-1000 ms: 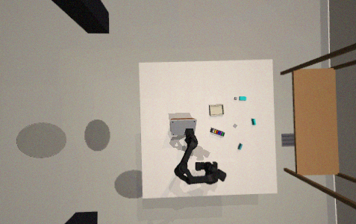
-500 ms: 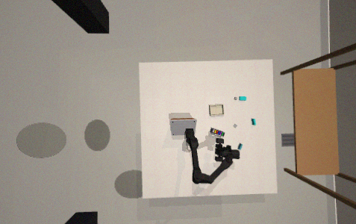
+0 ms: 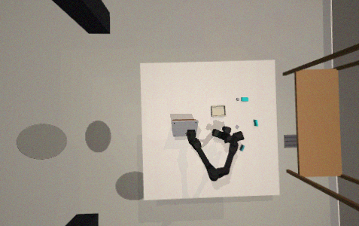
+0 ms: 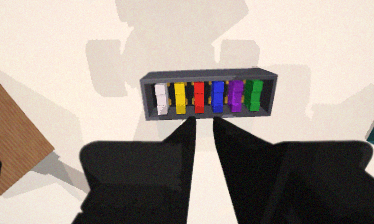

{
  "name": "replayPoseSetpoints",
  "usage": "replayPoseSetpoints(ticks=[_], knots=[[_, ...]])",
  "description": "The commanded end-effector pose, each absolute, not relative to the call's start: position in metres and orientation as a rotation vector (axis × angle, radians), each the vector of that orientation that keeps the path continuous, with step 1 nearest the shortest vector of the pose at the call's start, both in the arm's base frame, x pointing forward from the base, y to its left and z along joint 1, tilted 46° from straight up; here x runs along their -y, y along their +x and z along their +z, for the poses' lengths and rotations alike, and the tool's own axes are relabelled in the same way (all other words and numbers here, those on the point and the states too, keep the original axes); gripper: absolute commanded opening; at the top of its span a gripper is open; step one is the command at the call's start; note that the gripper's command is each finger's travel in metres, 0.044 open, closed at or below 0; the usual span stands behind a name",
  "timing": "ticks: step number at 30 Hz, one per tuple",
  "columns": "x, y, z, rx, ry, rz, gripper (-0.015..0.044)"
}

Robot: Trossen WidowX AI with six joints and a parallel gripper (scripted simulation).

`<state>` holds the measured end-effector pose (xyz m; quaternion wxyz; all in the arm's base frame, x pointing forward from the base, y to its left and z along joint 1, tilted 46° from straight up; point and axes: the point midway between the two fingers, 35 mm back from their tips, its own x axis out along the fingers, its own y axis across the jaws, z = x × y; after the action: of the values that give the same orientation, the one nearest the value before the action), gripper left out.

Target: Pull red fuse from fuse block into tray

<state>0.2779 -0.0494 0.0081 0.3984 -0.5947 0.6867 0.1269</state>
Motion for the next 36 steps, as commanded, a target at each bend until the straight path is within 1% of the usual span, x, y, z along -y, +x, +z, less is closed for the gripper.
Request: replayPoseSetpoints(ticks=[1,36], knots=[[0.048,0.278,0.004,-1.742,-1.539,0.369,0.0065],[0.069,0.279,-0.018,-1.743,-1.54,0.368,0.0065]])
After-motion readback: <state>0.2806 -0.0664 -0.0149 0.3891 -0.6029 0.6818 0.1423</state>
